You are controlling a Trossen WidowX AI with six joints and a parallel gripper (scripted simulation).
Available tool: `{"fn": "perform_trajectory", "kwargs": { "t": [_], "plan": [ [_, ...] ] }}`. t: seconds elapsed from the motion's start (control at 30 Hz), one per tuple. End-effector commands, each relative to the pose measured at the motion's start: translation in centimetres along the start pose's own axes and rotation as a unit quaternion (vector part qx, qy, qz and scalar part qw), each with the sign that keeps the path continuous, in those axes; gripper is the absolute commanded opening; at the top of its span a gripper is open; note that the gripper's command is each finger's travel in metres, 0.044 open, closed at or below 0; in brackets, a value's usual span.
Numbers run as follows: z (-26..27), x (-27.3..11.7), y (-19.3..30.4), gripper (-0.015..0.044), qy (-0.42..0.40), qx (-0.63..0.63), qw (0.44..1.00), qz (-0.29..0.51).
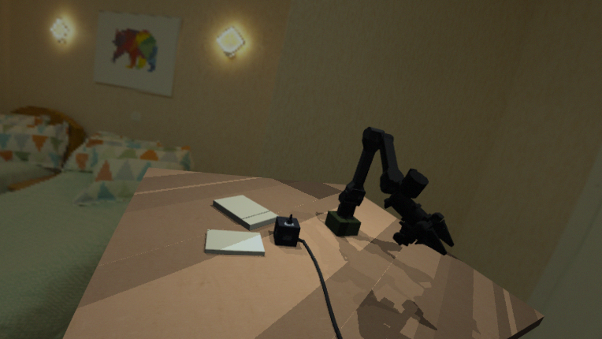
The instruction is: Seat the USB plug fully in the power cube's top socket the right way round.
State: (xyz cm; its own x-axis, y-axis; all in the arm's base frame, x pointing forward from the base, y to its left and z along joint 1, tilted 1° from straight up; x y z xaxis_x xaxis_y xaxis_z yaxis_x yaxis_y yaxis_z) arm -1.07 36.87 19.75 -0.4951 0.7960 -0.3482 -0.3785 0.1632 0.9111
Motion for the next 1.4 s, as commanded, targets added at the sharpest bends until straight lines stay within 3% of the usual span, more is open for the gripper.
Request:
{"fn": "perform_trajectory", "kwargs": {
  "t": [0.0,0.17,0.43,0.8,1.0,1.37],
  "plan": [
    [0.1,-0.1,-0.1,0.0426,-0.002,0.0,1.0,-0.002],
    [3.7,-2.8,-2.7,0.044,-0.058,0.006,0.995,-0.084],
    [9.9,-12.2,-8.1,0.044,-0.142,0.048,0.945,-0.293],
    [11.2,-26.1,-12.6,0.044,-0.094,0.164,0.837,-0.513],
    [10.1,-32.1,-13.4,0.044,-0.034,0.223,0.793,-0.565],
    [10.2,-32.4,-13.7,0.044,-0.033,0.225,0.792,-0.567]
  ]
}}
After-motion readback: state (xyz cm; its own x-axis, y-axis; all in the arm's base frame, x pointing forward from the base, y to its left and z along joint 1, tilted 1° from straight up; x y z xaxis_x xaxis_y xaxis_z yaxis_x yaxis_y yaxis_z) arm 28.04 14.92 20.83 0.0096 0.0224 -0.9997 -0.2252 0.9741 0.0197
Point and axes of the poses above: the point midway between the two fingers, 35 mm back from their tips, its own x axis out along the fingers, its own z axis across the jaws, y = z × x, the point moved 10 cm from there along -x, back along the fingers, and after that the axes turned 13 degrees about -x, right-handed, at the moved point
